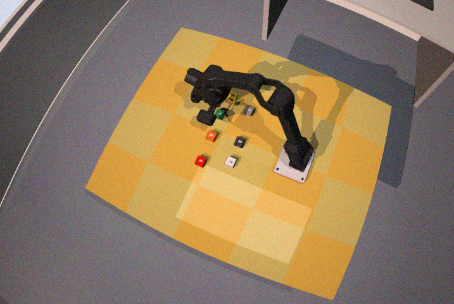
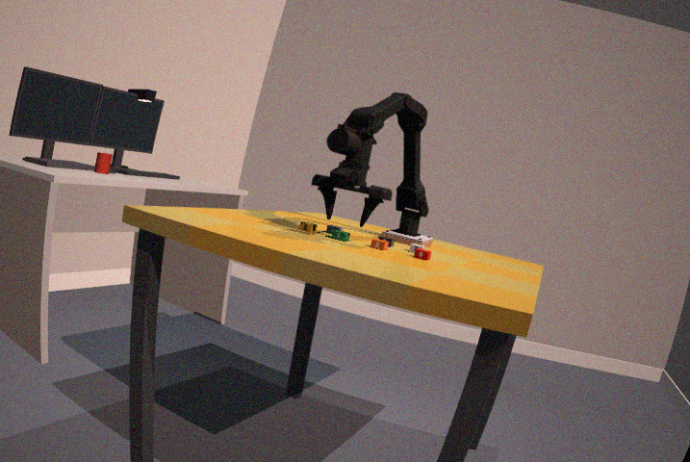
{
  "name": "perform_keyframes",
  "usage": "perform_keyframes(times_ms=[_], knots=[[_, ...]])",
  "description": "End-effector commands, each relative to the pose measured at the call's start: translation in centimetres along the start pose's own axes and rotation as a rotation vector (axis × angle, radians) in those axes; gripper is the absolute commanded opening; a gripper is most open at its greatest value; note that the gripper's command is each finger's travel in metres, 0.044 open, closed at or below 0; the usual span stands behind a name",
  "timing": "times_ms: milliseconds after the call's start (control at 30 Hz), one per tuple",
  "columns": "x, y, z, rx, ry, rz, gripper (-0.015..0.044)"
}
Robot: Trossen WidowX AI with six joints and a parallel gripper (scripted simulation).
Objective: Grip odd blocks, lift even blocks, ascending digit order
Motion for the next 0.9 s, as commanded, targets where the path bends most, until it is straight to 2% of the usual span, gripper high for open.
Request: perform_keyframes(times_ms=[0, 533, 867], knots=[[0.9, 0.1, 0.0, 0.005, 0.003, 0.005, 0.04], [3.2, 0.2, 0.0, 0.005, 0.003, 0.006, 0.04], [3.2, 0.2, 0.0, 0.005, 0.003, 0.006, 0.0138]])
Point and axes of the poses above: the point midway between the two fingers, 35 mm back from their tips, its own x axis out along the fingers, its own z axis across the jaws, y = z × x, the point moved 8 cm from there along -x, back along the fingers, and after that the axes turned 8 degrees about x, right-handed, at the moved point
